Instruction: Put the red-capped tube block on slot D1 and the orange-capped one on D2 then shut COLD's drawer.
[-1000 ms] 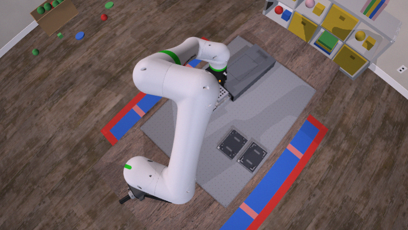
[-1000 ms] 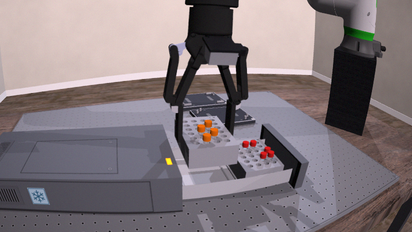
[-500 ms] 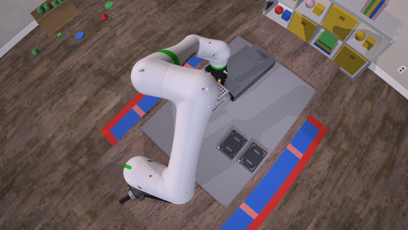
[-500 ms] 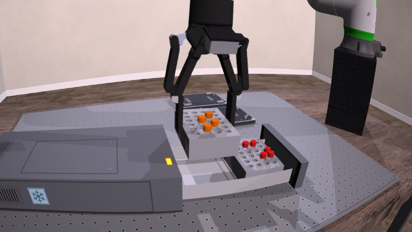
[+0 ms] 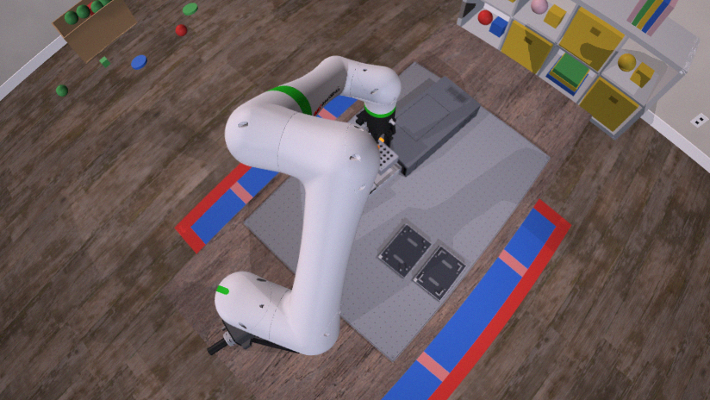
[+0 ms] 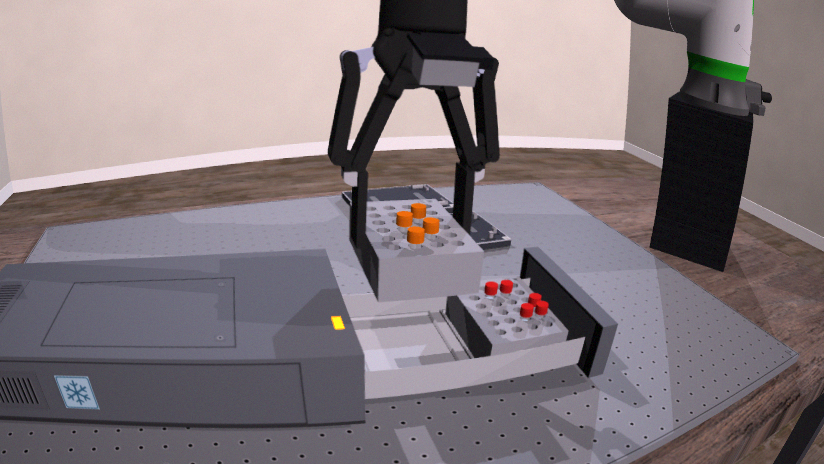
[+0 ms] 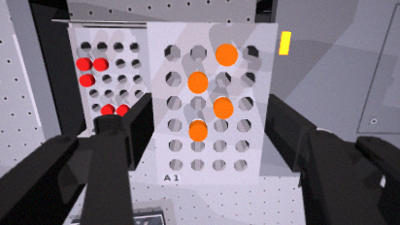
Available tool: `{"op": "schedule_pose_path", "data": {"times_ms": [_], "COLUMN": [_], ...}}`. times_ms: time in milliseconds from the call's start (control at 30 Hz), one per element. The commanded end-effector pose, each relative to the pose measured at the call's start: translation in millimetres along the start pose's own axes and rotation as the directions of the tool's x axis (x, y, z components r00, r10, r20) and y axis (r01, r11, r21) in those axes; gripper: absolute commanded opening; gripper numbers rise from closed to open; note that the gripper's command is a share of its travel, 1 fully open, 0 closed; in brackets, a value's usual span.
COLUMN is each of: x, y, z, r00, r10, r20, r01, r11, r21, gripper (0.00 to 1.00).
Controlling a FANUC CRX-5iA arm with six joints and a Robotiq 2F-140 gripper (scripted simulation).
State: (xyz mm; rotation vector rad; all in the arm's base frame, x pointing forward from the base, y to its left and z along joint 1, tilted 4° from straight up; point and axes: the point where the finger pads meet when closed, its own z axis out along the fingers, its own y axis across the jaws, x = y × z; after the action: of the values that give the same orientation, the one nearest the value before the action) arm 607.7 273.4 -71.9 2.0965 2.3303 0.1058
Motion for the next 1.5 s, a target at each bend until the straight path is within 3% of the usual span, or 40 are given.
{"op": "schedule_pose_path", "data": {"times_ms": [0,267,867,1167,1467], "x": [0.2,0.2,0.2,-17.9,-41.2], "y": [0.9,0.9,0.9,-3.6,-9.4], "z": [-4.6,-15.3,-15.3,-15.3,-15.2], "r00": [1.0,1.0,1.0,0.983,0.91], "r10": [0.0,0.0,0.0,0.185,0.414], "r20": [-0.001,-0.001,0.0,-0.001,-0.001], "r01": [0.0,0.0,0.0,-0.185,-0.414], "r11": [1.0,1.0,1.0,0.983,0.91], "r21": [-0.002,-0.002,-0.002,-0.002,-0.002], "gripper": [0.1,0.1,0.1,0.1,0.1]}}
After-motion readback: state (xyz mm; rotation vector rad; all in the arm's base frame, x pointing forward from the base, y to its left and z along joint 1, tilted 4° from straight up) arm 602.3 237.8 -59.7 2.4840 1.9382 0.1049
